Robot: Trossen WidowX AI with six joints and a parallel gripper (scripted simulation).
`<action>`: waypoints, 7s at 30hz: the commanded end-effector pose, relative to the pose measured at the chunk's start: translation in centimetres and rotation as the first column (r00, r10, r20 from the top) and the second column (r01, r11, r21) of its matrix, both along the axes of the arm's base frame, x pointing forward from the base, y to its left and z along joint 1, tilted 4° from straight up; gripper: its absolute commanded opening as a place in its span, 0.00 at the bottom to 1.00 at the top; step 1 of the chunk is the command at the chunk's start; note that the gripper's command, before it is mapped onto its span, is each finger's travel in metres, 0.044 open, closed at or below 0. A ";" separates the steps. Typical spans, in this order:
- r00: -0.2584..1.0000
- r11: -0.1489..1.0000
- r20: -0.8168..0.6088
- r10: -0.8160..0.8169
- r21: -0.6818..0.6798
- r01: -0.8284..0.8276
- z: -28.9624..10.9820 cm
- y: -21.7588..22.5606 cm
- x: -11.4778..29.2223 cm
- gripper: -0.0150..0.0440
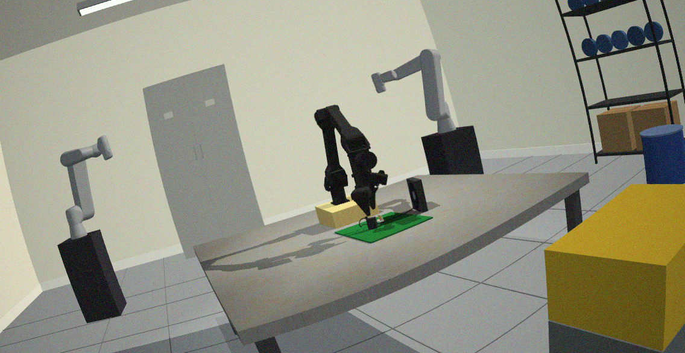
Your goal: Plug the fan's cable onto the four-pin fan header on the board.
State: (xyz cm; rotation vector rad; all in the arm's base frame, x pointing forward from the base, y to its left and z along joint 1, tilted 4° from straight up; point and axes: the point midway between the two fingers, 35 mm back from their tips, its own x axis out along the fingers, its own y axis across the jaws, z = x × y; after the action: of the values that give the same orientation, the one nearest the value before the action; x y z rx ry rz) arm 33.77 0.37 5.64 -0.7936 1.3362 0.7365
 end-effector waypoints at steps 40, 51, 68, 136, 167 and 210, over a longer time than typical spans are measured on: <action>1.000 1.000 0.008 0.000 0.000 0.000 -4.5 0.0 0.6 0.60; 1.000 1.000 0.008 0.000 0.000 0.000 -4.2 0.0 0.6 0.25; 0.975 0.974 0.001 -0.224 0.019 0.224 0.3 1.4 -1.4 0.25; 0.546 0.541 -0.053 -0.836 0.076 0.837 -2.5 5.0 -6.1 0.25; 0.548 0.544 -0.053 -0.835 0.076 0.835 -3.2 5.0 -6.1 0.25; 0.545 0.541 -0.055 -0.836 0.077 0.838 -4.6 5.1 -6.0 0.69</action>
State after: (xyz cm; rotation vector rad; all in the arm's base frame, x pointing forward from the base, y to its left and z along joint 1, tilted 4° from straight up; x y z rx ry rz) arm 27.77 5.43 0.96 0.0137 1.4751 0.0072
